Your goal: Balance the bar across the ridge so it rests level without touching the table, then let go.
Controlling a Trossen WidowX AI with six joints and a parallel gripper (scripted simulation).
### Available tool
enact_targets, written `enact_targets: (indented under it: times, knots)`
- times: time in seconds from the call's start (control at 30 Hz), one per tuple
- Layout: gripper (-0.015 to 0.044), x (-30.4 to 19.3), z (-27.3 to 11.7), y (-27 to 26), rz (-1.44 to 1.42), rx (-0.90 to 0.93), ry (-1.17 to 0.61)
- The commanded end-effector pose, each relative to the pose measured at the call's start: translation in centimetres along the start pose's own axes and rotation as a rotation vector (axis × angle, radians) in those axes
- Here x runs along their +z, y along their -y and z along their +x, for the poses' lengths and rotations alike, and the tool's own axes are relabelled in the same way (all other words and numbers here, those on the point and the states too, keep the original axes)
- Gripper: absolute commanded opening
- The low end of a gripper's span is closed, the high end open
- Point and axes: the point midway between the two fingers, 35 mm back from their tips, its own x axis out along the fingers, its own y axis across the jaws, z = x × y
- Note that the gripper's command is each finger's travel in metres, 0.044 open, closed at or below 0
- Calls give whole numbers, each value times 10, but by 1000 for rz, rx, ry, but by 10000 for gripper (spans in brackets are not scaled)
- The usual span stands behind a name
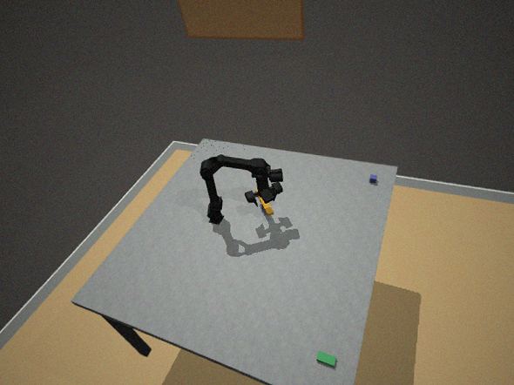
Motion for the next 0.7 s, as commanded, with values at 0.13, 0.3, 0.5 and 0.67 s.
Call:
enact_targets:
  times: [0.13,0.3,0.5,0.67]
  knots:
    - [440,0,-78,1,0,24,8]
    - [440,-1,-80,1,0,24,8]
    - [440,-1,-80,1,0,24,8]
    - [440,-1,-80,1,0,24,8]
